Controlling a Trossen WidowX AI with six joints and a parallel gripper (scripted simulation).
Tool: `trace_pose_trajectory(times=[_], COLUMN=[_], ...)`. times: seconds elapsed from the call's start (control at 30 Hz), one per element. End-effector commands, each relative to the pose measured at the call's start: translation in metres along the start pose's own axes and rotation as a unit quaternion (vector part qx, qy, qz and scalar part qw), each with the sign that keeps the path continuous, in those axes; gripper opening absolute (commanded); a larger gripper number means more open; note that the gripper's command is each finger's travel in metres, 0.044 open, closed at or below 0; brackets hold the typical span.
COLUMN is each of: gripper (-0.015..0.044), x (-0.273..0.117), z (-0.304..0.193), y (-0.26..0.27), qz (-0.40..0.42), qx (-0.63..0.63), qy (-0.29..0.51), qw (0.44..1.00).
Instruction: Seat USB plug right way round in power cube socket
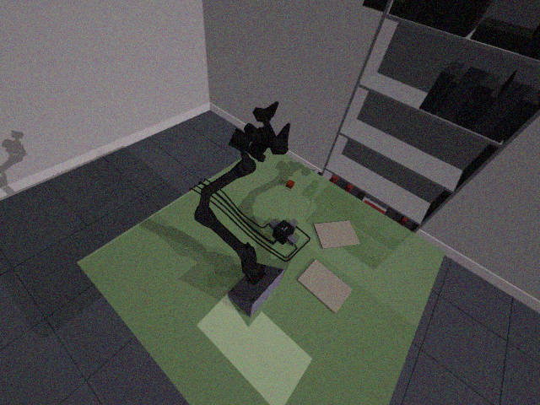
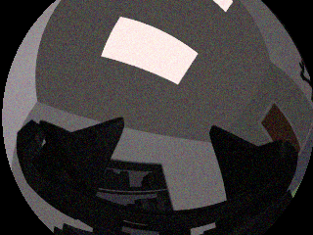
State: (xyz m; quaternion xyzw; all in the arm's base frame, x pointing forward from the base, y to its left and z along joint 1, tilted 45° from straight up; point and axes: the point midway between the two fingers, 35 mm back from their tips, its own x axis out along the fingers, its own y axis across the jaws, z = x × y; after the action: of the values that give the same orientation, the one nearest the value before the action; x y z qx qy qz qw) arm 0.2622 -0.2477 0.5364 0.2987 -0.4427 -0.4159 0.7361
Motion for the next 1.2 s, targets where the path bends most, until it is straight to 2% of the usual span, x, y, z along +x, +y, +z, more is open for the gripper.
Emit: trace_pose_trajectory(times=[0.0, 0.17, 0.33, 0.5, 0.67, 0.87, 1.0, 1.07, 1.17], gripper=[0.044, 0.044, 0.044, 0.044, 0.044, 0.044, 0.044, 0.044, 0.044], x=[-0.005, -0.033, -0.084, -0.154, -0.235, -0.33, -0.383, -0.392, -0.393], z=[-0.077, -0.163, -0.231, -0.273, -0.286, -0.268, -0.241, -0.234, -0.233], y=[-0.02, -0.057, -0.103, -0.152, -0.192, -0.214, -0.208, -0.204, -0.205], qz=[0.001, -0.023, -0.068, -0.136, -0.23, -0.377, -0.499, -0.526, -0.526], qx=[-0.056, -0.105, -0.134, -0.145, -0.13, -0.084, -0.038, -0.027, -0.027], qy=[0.141, 0.312, 0.477, 0.627, 0.745, 0.829, 0.831, 0.825, 0.825], qw=[0.988, 0.944, 0.866, 0.754, 0.612, 0.403, 0.241, 0.207, 0.207])
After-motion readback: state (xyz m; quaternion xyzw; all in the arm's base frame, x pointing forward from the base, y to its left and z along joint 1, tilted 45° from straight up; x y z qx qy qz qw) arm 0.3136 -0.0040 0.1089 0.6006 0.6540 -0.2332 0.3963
